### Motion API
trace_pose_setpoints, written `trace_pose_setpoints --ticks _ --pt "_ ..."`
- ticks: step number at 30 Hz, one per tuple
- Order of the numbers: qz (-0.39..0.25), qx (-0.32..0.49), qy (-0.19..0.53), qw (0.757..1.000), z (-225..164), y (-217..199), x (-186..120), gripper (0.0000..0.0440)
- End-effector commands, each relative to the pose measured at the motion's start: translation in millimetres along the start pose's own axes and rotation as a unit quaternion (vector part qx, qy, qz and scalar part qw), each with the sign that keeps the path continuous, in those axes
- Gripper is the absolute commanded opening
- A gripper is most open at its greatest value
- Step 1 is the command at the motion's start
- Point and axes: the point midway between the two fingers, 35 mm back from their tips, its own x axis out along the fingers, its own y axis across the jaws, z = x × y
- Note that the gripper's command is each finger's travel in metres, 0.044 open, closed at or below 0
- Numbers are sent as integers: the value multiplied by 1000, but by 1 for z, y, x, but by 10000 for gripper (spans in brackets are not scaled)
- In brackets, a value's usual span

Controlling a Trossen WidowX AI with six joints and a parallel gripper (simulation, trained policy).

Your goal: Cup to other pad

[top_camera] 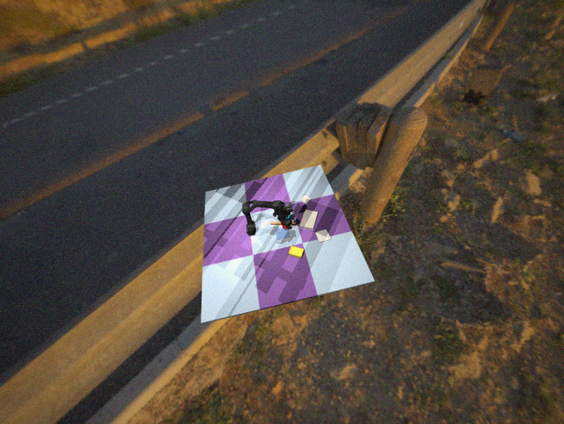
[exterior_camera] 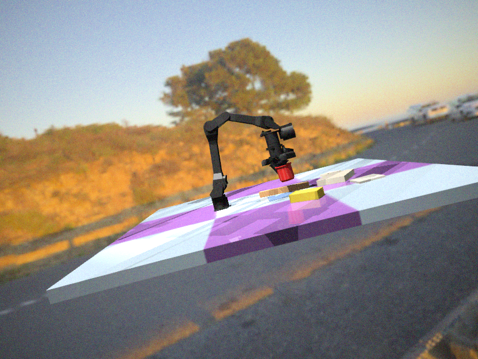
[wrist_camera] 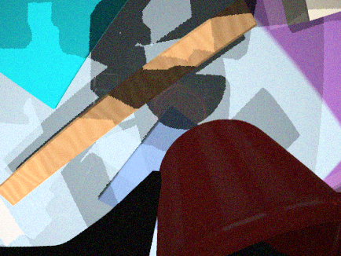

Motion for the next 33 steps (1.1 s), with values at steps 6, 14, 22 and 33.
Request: trace_pose_setpoints --ticks 6,14,22,33 --pt "-4 -15 -21 1000 24 12 -10 0" --pt "-9 -31 -38 999 47 29 -14 0" --pt "-11 -46 -52 998 66 50 -13 0" --pt "-10 -65 -66 996 89 86 -7 0"
